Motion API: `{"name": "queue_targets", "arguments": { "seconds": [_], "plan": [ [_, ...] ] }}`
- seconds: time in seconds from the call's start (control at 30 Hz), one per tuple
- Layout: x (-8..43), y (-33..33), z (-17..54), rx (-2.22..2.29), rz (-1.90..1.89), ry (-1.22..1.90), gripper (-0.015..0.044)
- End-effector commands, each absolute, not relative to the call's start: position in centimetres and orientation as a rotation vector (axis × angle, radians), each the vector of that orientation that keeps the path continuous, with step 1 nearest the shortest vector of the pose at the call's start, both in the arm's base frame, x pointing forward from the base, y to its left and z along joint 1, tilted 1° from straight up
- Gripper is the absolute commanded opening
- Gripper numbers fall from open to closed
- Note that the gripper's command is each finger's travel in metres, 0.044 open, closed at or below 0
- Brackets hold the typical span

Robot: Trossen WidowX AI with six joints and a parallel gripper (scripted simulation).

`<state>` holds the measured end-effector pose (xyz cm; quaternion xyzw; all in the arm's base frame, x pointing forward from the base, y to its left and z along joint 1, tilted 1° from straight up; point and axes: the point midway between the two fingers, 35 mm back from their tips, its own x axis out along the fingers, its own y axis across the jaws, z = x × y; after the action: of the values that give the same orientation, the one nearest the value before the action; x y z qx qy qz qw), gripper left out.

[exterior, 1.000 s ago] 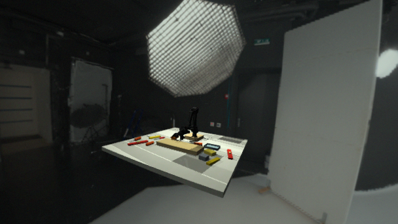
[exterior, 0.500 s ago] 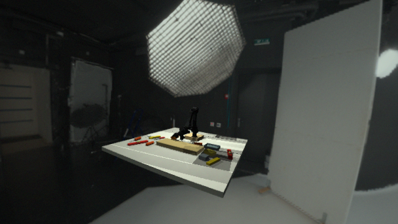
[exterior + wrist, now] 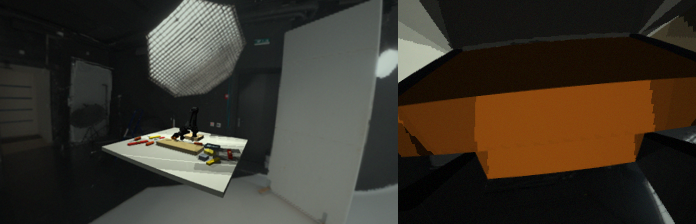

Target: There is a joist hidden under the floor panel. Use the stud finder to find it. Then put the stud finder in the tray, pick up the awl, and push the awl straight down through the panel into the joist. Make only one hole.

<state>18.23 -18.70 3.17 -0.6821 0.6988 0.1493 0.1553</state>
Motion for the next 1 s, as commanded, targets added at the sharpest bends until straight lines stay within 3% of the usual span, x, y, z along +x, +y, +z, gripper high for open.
{"name": "queue_targets", "arguments": {
  "seconds": [0.0, 0.97],
  "plan": [
    [18.32, -18.52, 2.84, -1.956, 0.451, 1.987, 0.0379],
    [18.33, -18.23, 2.81, -1.955, 0.451, 1.987, 0.0379]
  ]
}}
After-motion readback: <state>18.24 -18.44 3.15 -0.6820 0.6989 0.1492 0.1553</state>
